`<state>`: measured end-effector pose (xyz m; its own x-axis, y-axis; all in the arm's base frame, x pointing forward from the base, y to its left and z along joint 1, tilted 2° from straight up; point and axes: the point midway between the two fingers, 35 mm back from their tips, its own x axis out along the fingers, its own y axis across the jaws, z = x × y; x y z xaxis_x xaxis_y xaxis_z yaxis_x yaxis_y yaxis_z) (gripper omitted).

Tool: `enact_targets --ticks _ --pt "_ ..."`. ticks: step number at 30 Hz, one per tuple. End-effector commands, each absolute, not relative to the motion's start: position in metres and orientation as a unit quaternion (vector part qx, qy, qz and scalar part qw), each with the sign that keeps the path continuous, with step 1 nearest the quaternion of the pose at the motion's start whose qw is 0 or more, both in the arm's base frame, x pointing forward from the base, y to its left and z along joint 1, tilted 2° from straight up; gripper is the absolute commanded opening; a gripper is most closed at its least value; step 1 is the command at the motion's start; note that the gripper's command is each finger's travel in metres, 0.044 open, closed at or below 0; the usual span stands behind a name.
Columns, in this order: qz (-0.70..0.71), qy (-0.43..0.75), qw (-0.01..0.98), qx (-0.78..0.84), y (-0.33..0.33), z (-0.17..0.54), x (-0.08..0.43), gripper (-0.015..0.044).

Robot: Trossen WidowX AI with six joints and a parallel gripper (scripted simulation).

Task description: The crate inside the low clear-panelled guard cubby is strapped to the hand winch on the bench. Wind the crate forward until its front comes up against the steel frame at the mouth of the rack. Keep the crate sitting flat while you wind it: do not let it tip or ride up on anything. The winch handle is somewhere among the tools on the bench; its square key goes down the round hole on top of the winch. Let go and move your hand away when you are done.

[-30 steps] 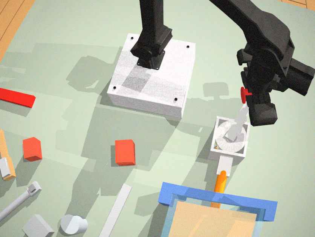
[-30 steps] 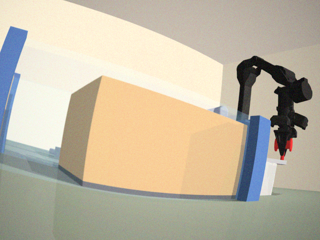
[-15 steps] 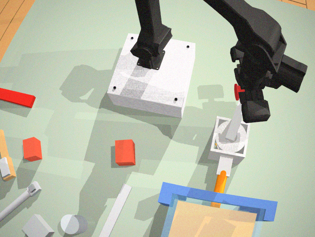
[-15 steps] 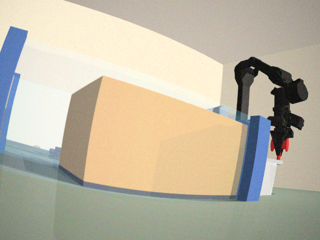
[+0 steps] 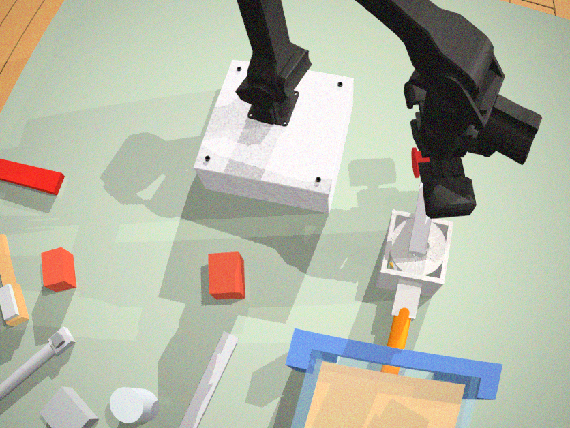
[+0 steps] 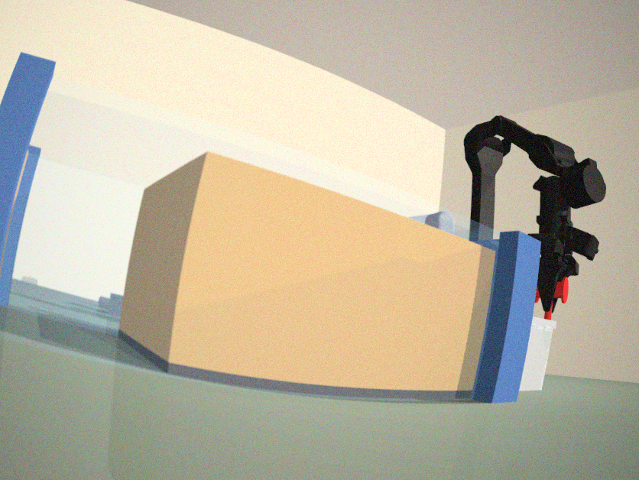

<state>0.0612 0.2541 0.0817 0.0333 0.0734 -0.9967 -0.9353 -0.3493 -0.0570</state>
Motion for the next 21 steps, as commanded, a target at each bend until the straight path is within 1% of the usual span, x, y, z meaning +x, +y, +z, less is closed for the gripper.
enact_targets --ticks 1,6,21 --pt "0.579 0.382 0.424 -0.582 0.241 0.08 0.063 0.0" --pt "0.579 0.383 0.423 -0.583 0.22 0.079 0.071 0.0" --pt "0.578 0.383 0.423 -0.583 0.205 0.078 0.079 0.0"
